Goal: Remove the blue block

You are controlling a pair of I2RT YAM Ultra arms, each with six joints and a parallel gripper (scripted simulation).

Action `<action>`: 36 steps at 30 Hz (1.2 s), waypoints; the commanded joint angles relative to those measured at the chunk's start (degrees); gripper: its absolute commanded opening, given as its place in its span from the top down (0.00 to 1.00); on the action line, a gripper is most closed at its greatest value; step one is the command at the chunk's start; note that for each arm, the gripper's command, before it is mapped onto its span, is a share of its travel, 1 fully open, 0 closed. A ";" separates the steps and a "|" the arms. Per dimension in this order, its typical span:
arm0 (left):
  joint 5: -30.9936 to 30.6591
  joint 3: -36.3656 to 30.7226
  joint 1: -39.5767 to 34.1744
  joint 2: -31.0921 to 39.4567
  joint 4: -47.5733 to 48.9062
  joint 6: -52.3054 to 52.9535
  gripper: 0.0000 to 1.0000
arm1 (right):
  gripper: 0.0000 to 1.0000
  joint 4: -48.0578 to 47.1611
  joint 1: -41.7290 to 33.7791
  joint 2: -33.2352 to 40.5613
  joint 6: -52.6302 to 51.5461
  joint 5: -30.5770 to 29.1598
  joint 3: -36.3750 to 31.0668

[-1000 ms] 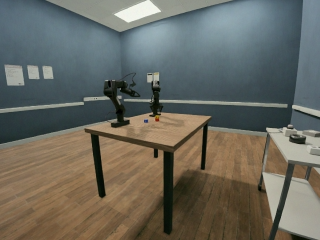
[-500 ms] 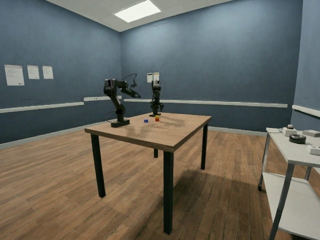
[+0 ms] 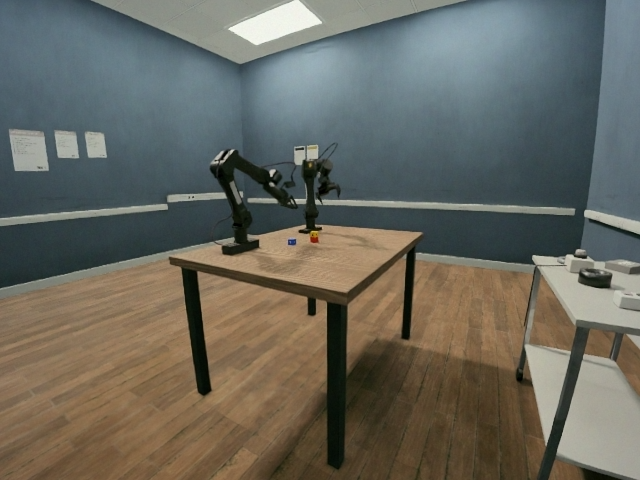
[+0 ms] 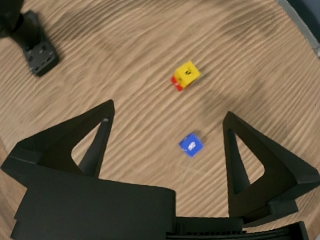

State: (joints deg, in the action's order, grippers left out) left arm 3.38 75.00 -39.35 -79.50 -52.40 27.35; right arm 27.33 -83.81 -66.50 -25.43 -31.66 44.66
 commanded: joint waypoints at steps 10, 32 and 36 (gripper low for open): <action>-5.67 -11.07 20.12 20.42 22.11 -7.59 0.00 | 0.00 -18.65 17.69 -13.30 16.10 19.28 0.37; -2.98 -14.79 39.46 19.85 53.41 -28.03 0.00 | 0.00 -24.69 26.59 -20.61 20.90 26.41 0.12; -3.31 -14.65 39.71 19.22 52.88 -27.47 0.00 | 0.00 -24.70 26.59 -20.62 20.90 26.41 0.12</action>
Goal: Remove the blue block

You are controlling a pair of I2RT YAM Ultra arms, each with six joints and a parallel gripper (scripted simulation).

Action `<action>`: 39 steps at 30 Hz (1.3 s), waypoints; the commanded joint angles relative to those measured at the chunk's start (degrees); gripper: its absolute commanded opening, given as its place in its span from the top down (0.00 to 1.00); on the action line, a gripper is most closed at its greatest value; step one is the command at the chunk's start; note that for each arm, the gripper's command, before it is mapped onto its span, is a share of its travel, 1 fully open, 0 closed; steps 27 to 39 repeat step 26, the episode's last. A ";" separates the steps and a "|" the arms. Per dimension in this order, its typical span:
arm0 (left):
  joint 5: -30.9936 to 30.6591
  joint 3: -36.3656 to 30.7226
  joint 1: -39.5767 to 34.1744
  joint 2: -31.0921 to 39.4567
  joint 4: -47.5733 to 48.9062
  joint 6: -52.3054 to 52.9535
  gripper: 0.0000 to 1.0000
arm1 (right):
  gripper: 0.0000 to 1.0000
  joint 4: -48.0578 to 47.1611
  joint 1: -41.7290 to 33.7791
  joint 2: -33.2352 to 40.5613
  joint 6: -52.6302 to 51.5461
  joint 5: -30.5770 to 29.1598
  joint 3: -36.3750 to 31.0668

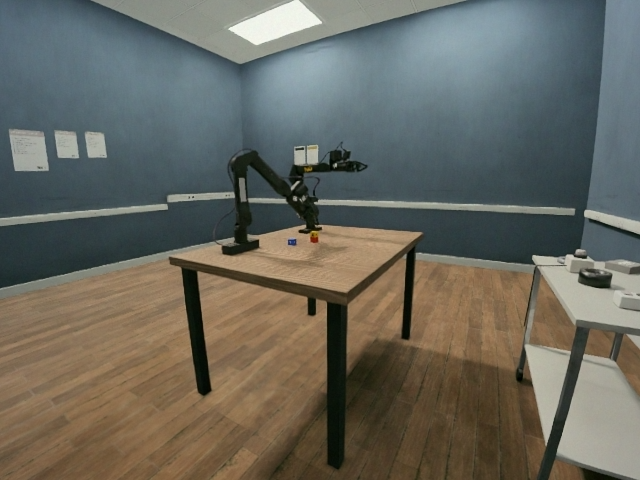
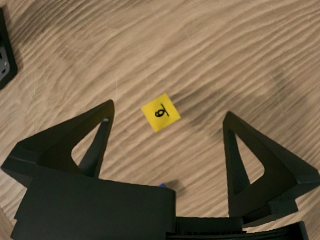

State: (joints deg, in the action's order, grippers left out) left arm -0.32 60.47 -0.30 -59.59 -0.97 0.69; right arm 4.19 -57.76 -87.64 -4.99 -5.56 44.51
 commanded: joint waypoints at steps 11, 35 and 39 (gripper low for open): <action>0.32 -0.07 0.65 -0.23 1.32 -0.69 0.00 | 0.00 -1.55 0.54 0.52 0.46 0.32 0.27; 0.32 -0.07 0.29 -0.23 1.33 -0.69 0.00 | 0.00 -1.55 0.54 0.52 0.46 0.32 0.27; 0.32 -0.07 0.29 -0.23 1.33 -0.69 0.00 | 0.00 -1.55 0.54 0.52 0.46 0.32 0.27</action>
